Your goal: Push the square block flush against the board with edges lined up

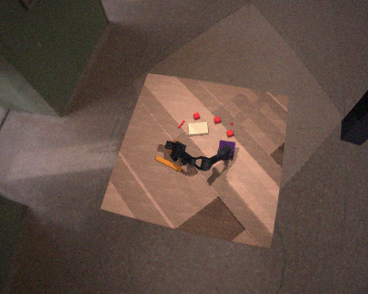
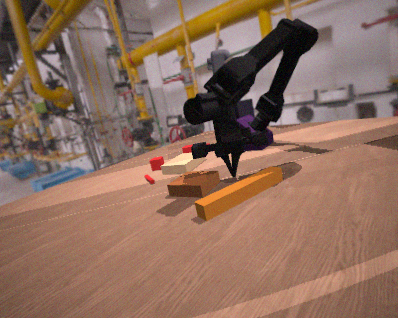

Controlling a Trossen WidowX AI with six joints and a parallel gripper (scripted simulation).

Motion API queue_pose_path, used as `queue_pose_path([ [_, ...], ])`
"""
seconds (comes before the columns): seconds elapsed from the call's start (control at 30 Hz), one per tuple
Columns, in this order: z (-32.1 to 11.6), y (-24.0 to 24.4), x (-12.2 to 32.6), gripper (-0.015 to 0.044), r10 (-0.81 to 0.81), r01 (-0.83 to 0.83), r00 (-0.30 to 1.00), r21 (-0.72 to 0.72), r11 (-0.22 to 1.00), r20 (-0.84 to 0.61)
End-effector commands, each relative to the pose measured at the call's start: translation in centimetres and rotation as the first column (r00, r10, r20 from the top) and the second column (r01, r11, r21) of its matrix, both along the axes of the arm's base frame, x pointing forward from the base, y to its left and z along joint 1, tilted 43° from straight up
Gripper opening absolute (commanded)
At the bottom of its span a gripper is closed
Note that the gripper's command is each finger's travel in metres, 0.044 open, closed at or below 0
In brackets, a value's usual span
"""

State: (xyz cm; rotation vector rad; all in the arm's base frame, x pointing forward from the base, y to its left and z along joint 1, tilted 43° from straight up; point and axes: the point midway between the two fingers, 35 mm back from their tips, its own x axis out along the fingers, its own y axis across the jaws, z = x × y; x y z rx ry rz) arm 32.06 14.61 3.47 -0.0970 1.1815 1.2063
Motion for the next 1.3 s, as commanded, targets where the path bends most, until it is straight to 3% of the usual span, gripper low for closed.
queue_pose_path([
  [0.0,0.1,0.3,0.3,0.0000,-0.004,0.004,1.000,0.002,1.000,-0.010],
  [0.6,0.8,1.3,1.5,0.0000,-0.004,0.004,1.000,0.002,1.000,-0.009],
  [1.27,-0.6,-0.5,-0.4,0.0000,-0.004,0.004,1.000,0.001,1.000,-0.011],
])
